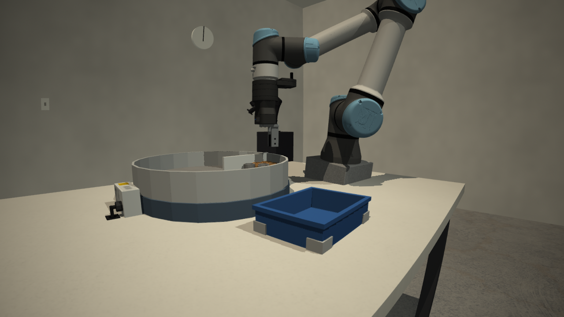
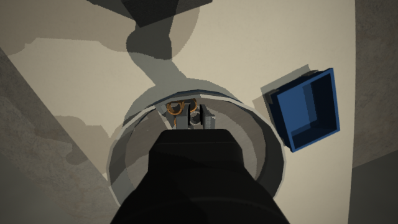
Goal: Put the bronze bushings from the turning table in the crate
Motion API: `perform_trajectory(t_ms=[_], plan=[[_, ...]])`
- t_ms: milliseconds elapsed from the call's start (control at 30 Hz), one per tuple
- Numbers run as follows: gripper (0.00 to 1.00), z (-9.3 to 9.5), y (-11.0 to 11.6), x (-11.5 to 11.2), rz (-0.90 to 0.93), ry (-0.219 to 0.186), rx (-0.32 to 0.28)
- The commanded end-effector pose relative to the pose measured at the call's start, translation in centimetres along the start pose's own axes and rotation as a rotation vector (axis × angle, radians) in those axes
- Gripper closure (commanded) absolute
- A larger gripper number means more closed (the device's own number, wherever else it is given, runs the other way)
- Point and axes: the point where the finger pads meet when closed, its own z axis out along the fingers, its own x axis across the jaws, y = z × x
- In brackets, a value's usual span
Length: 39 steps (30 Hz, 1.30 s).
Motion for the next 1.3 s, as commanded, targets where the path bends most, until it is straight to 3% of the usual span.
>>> perform_trajectory(t_ms=[0, 1267], plan=[[0.58, -0.03, 0.04, -0.01, 0.0, 0.0, -0.001], [0.6, -0.03, 0.04, -0.01, 0.0, 0.0, -0.001]])
